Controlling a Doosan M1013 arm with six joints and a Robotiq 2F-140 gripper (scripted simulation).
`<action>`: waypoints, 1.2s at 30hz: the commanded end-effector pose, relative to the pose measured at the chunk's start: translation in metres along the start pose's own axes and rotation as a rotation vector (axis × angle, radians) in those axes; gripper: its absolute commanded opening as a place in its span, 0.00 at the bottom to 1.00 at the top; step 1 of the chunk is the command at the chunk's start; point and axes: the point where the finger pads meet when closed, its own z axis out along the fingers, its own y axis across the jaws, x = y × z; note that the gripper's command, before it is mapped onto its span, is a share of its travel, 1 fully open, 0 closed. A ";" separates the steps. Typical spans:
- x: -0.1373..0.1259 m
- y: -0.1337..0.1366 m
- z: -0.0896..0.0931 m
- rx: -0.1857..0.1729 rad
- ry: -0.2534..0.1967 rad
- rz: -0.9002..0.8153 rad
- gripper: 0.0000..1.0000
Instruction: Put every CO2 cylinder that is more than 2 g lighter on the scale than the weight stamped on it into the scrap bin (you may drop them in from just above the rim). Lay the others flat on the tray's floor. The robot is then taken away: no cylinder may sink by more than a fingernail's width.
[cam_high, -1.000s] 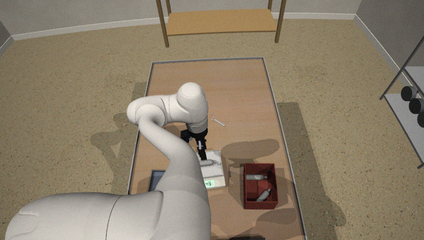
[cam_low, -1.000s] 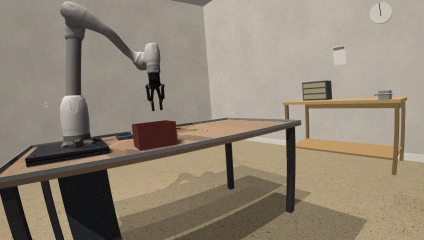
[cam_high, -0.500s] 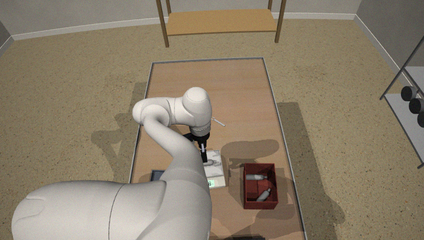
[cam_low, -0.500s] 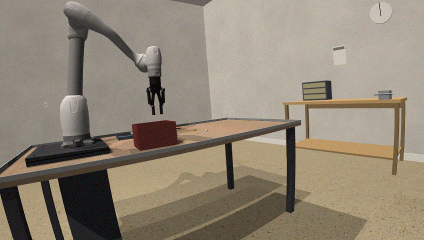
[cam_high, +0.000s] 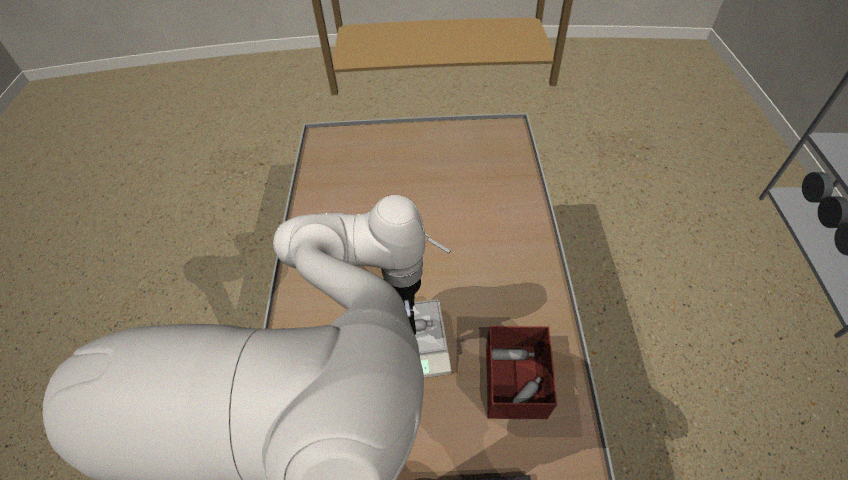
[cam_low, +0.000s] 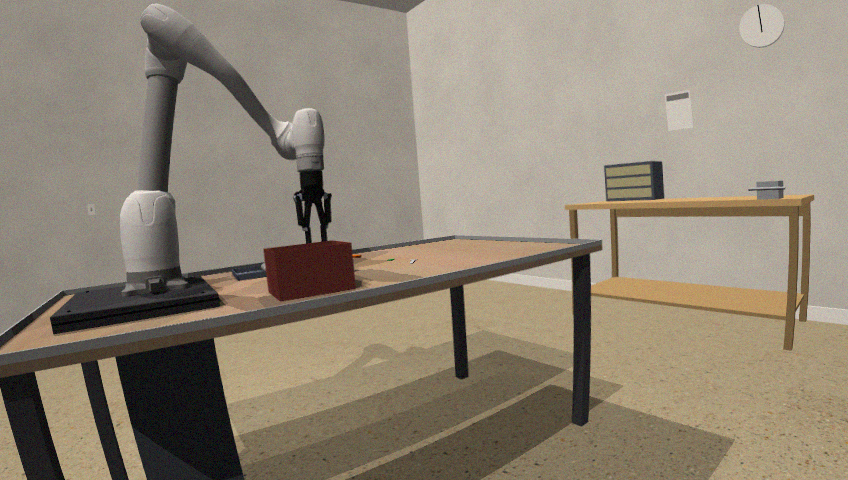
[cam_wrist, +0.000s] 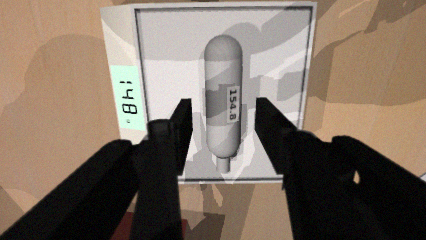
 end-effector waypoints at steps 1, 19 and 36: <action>0.000 0.001 0.010 -0.001 0.000 0.000 0.40; 0.000 0.001 0.025 -0.001 0.000 0.000 0.40; 0.000 0.001 0.021 -0.001 0.000 0.000 0.10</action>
